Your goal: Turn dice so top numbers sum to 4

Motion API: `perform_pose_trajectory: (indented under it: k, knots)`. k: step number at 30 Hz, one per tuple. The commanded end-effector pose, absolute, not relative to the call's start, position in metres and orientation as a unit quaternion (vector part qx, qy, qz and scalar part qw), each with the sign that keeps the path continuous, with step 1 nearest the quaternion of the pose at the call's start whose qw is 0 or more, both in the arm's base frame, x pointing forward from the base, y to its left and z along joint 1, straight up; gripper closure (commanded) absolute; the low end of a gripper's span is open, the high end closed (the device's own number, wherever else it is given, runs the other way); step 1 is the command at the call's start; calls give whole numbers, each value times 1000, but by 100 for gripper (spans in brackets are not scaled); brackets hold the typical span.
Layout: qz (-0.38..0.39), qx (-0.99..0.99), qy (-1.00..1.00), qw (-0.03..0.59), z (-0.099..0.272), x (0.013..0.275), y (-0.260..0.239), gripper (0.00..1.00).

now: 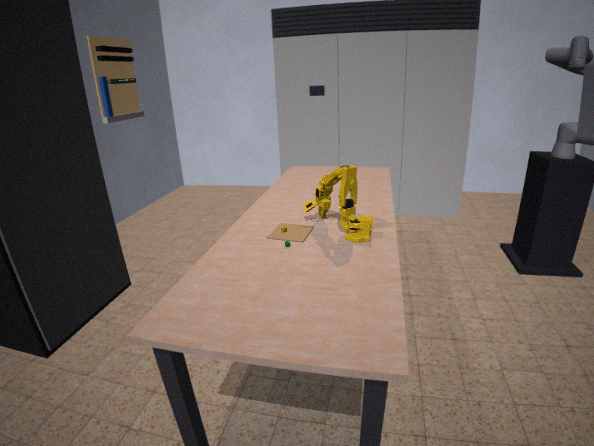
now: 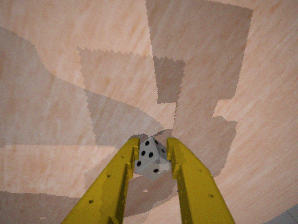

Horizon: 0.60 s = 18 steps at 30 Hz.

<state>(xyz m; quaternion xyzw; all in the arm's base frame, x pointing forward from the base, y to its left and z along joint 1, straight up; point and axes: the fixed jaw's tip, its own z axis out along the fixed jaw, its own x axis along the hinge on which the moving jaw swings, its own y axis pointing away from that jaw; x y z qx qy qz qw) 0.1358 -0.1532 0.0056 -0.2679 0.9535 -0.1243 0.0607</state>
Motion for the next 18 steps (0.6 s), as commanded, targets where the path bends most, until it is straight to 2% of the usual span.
perform_pose_trajectory:
  k: [1,11,18]
  knots:
    - [-11,-328,945,8,3,138,-156,93]
    - [38,-352,935,-14,3,138,-157,94]
    - [38,-352,935,-14,3,138,-157,98]
